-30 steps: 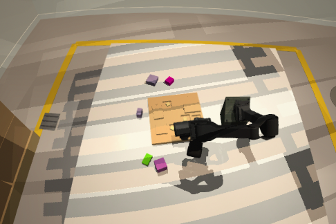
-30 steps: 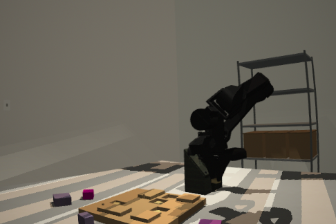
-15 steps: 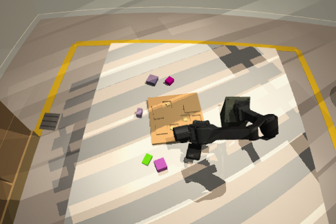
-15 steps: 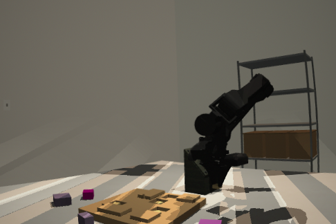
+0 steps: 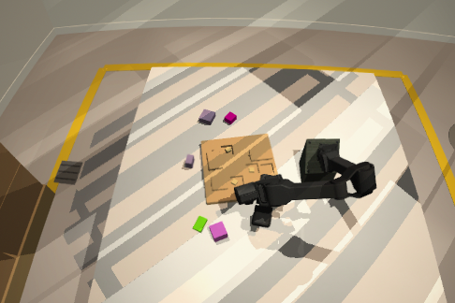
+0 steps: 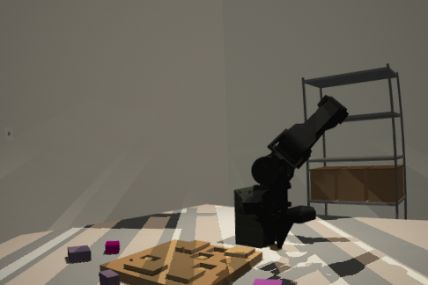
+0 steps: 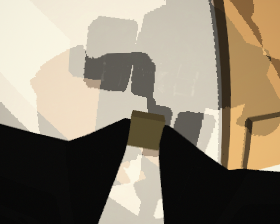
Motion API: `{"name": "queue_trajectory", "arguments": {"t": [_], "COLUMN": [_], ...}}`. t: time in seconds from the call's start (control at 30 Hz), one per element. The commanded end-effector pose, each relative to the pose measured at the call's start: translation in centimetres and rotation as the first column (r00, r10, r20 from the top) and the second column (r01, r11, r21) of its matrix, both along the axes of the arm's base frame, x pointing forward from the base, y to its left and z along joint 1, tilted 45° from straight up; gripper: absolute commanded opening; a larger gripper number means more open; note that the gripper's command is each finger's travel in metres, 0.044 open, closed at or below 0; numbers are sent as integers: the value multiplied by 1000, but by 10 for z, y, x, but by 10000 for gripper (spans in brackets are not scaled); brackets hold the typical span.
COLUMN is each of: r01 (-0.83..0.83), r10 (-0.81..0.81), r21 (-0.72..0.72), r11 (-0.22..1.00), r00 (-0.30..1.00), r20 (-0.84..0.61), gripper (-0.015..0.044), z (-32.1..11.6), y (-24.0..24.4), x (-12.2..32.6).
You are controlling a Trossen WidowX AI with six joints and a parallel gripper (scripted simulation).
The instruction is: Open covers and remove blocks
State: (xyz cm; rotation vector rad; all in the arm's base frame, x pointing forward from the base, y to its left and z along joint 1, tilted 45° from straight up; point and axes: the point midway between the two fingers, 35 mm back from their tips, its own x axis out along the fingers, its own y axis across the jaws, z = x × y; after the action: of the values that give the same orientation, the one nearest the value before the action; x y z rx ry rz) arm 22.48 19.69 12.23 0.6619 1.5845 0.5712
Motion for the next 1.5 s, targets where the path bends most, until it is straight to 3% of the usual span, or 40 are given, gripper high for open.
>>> {"name": "queue_trajectory", "arguments": {"t": [0.0, 1.4, 1.47], "r01": [2, 4, 1], "r10": [-2, -4, -1], "r21": [-8, 5, 12], "r11": [1000, 1000, 1000], "r00": [1000, 1000, 1000], "r20": [-15, -18, -9], "gripper": [80, 80, 133], "z": [-9, -47, -44], "y": [3, 45, 45], "x": [-1, -13, -12]}}
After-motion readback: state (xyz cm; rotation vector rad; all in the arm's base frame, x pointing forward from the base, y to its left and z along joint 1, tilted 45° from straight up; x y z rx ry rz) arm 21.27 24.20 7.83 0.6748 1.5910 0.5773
